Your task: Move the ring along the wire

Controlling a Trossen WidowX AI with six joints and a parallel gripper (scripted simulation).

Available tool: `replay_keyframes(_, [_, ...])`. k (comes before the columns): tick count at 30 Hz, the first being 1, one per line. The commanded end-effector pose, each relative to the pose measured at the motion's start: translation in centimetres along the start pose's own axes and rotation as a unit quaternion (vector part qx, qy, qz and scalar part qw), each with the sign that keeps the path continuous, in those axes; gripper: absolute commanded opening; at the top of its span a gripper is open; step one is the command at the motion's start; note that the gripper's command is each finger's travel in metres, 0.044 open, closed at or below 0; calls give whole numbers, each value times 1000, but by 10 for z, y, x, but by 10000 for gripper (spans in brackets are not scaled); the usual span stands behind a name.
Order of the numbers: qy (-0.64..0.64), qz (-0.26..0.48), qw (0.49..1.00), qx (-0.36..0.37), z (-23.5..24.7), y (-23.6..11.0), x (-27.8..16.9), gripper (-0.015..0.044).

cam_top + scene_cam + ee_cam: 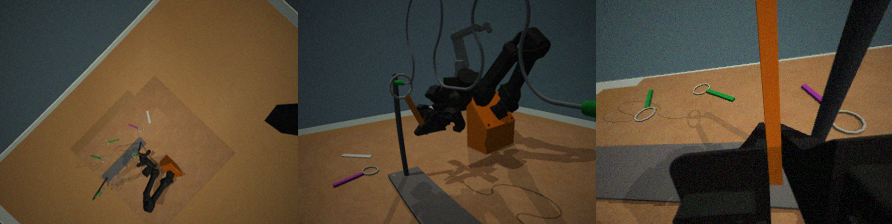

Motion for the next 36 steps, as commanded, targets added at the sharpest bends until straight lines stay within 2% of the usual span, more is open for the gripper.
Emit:
replay_keyframes(1, [0,-2,1000,0,-1,2,-5,-150])
replay_keyframes(26, [1,-2,1000,0,-3,5,-11,-150])
replay_keyframes(36, [-1,-2,1000,0,-3,5,-11,113])
Point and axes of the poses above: the point midway between the two fingers, 35 mm back from their tips, its own y axis out along the fingers, its own z axis across the jaws, x = y × z, the point moved 4 cm from there along -y, back along the fingers, and after that the axes turned 13 degrees about y, right-handed, at the moved point
